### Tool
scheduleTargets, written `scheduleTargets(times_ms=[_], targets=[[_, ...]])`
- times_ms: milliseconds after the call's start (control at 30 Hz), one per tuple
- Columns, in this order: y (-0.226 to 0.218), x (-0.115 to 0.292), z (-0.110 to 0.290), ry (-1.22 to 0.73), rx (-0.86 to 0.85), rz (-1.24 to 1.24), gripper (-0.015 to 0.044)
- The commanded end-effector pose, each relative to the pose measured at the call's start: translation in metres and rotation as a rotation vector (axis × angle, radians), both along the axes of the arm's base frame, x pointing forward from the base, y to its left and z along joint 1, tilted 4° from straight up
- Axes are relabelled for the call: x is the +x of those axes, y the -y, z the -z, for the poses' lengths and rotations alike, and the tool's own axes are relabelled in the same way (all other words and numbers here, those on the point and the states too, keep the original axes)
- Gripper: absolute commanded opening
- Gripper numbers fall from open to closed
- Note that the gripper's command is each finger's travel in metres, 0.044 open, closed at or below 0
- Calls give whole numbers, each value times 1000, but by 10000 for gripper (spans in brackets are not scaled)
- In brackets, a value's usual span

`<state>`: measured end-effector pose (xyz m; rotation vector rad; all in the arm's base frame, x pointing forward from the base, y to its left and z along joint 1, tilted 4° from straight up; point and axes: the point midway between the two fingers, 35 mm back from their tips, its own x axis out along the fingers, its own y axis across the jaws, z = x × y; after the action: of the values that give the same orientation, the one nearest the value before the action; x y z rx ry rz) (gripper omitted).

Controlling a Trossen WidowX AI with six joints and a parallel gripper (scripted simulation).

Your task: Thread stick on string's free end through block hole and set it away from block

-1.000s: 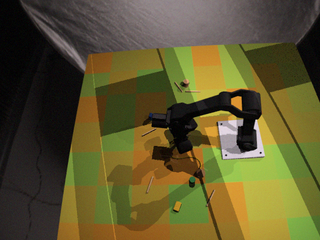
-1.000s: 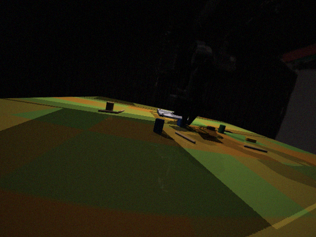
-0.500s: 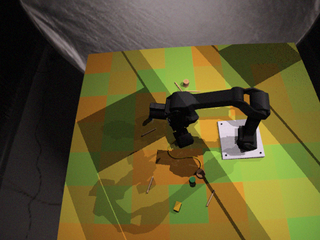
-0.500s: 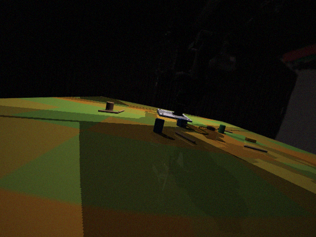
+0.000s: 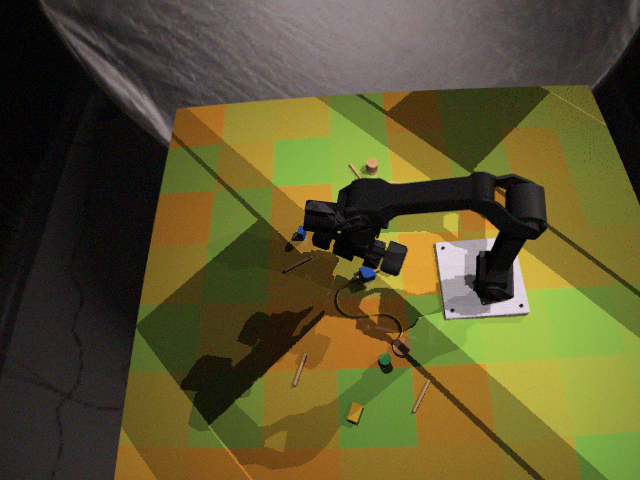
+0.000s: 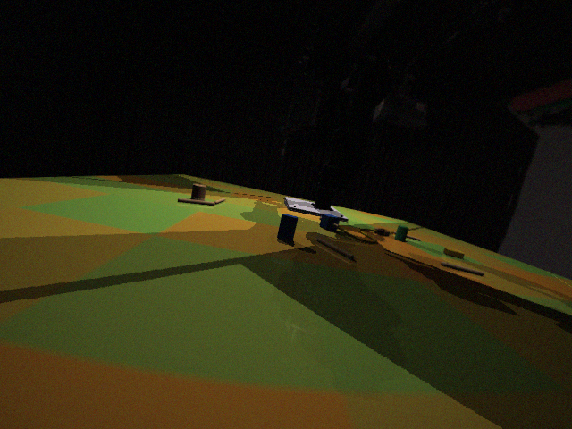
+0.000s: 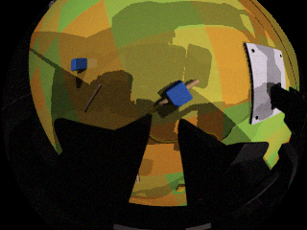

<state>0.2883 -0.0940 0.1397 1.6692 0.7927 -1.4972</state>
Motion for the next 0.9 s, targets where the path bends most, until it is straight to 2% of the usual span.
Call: scheduleTargets(times_ms=[0, 67, 867], targets=[[1, -18, 8, -43, -77, -750, 125], [2, -22, 8, -48, -95, -921, 125], [5, -45, 13, -75, -235, -2242, 125]])
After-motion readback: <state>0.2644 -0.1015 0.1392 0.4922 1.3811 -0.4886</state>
